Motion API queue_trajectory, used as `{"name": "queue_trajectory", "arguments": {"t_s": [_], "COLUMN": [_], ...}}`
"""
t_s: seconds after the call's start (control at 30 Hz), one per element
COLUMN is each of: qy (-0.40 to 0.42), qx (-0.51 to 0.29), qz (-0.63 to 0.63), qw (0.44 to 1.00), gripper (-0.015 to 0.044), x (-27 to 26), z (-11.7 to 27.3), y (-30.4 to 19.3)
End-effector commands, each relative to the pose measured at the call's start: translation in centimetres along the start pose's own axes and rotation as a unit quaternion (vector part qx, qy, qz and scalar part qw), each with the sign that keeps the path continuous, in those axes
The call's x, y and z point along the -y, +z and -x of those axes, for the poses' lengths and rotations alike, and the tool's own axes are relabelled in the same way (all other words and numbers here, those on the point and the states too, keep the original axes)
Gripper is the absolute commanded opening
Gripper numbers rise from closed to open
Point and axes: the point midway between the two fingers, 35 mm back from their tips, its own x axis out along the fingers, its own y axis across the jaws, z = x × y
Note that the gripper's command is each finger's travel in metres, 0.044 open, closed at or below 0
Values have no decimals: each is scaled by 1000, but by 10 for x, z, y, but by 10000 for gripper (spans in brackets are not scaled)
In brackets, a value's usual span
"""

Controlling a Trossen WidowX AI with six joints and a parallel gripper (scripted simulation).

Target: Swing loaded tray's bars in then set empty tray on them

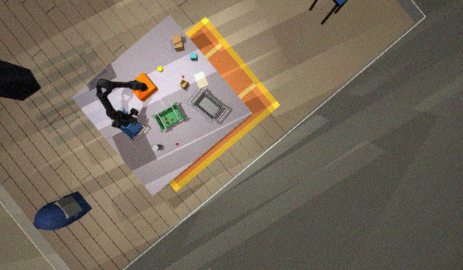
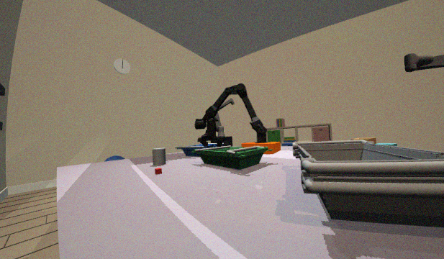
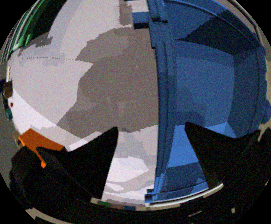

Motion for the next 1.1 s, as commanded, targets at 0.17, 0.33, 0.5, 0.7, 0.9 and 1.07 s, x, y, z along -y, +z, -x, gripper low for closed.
{"name": "queue_trajectory", "arguments": {"t_s": [0.17, 0.33, 0.5, 0.7, 0.9, 1.07], "qy": [-1, -1, -1, -1, -1, -1], "qx": [-1, -1, -1, -1, -1, -1], "qz": [3, 3, 3, 3, 3, 3], "qw": [1000, 1000, 1000, 1000, 1000, 1000], "gripper": [264, 215, 181, 141, 101, 68], "x": [1, 1, 1, 1, 1, 1], "z": [-1, -1, -1, -1, -1, -1], "y": [0, 0, 0, 0, 0, 0]}}
